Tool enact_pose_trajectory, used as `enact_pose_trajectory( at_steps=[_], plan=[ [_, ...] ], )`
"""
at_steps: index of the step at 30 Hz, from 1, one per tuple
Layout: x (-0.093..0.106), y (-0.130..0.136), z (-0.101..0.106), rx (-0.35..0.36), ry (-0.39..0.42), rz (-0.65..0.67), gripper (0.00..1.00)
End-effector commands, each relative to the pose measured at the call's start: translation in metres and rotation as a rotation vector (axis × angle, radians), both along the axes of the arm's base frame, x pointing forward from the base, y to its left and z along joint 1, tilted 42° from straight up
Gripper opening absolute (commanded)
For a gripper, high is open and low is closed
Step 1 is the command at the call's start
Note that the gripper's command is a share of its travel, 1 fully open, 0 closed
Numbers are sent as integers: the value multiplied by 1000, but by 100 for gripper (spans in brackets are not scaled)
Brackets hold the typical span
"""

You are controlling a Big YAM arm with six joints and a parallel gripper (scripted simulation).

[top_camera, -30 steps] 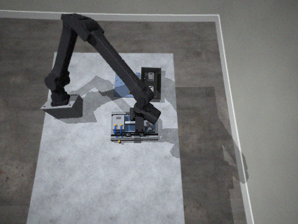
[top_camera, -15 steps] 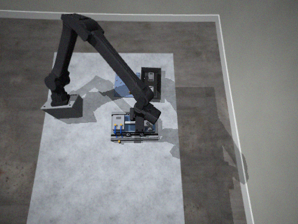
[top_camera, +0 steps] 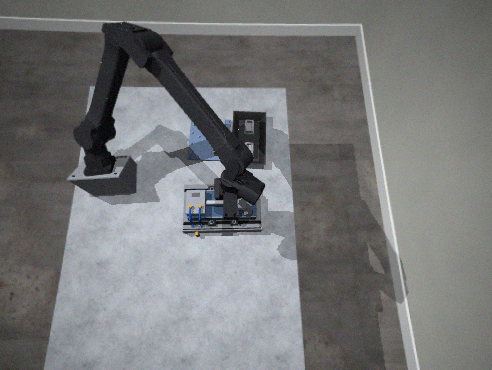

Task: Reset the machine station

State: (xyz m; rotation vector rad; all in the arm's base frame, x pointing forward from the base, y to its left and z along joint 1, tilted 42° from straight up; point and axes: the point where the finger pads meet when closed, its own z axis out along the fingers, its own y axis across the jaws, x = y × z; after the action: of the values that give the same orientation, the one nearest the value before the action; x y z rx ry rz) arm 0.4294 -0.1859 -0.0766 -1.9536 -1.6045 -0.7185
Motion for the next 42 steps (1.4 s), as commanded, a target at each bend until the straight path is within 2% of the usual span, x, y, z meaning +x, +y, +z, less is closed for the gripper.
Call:
enact_pose_trajectory(
  at_steps=[1, 21, 42],
  plan=[
    [14, 2, 2, -25, -28, 4, 0],
    [11, 27, -32, -11, -8, 3, 0],
    [16, 28, -39, -17, -18, -1, 0]
  ],
)
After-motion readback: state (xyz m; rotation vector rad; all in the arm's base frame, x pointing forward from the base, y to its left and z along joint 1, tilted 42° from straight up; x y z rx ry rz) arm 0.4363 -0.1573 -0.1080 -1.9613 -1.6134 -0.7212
